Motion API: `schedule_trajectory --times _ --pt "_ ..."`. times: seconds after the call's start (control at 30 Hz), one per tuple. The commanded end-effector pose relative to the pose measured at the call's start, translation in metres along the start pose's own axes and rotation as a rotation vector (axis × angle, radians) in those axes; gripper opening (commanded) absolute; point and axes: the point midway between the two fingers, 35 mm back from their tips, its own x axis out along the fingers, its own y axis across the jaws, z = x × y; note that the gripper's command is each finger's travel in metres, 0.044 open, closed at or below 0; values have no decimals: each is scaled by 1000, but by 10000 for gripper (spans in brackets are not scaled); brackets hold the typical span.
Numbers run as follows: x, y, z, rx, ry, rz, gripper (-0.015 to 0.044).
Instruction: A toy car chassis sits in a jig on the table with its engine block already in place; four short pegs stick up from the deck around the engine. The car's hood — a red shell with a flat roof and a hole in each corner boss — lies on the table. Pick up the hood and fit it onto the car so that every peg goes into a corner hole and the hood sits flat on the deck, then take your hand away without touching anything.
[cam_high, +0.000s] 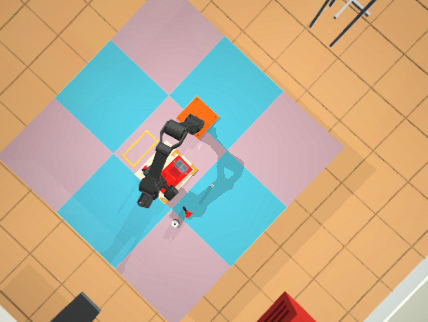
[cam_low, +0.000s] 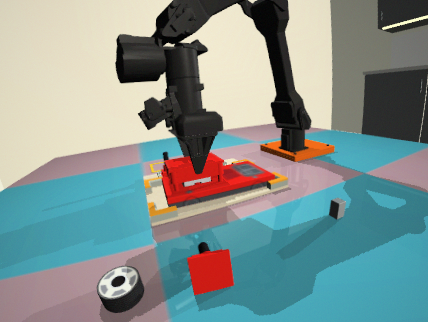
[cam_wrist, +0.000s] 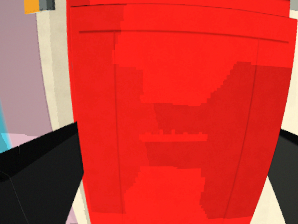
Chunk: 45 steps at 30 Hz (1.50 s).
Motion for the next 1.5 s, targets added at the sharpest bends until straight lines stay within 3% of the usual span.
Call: schedule_trajectory --times 0.0,1.47 --pt "2 0 0 1 -2 -2 0" --pt "-1 0 -1 -1 -3 -8 0"
